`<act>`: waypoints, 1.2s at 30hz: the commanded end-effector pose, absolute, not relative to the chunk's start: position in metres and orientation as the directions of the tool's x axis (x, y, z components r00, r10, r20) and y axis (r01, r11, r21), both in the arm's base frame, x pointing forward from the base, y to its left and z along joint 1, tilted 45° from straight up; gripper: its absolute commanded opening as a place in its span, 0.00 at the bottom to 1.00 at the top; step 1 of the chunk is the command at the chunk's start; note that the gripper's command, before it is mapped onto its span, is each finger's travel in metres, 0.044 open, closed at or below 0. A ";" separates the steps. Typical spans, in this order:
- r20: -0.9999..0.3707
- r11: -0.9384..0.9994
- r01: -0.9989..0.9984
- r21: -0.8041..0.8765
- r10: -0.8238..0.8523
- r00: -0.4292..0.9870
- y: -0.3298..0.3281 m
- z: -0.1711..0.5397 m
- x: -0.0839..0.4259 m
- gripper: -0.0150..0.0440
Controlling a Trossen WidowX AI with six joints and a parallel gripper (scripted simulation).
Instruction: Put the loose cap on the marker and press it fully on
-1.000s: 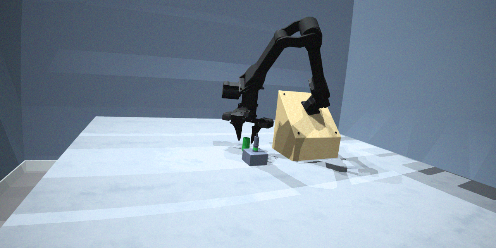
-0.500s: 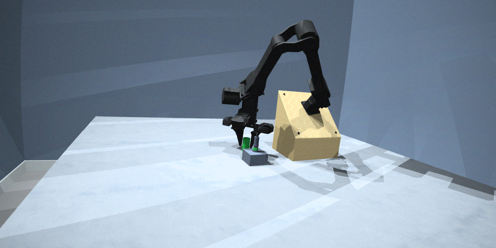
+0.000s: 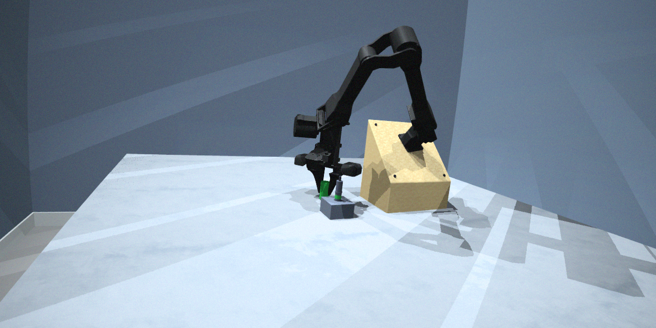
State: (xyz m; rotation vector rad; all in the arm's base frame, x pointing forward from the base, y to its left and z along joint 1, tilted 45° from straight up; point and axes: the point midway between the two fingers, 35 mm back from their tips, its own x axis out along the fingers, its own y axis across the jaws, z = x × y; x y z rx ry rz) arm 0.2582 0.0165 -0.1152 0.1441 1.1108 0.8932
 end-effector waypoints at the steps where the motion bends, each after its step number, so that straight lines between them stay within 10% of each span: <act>1: -0.713 0.668 -0.535 0.516 0.682 0.164 0.010 -0.111 0.261 0.25; 36: -0.714 0.650 -0.560 0.514 0.686 0.140 -0.018 -0.051 0.258 0.25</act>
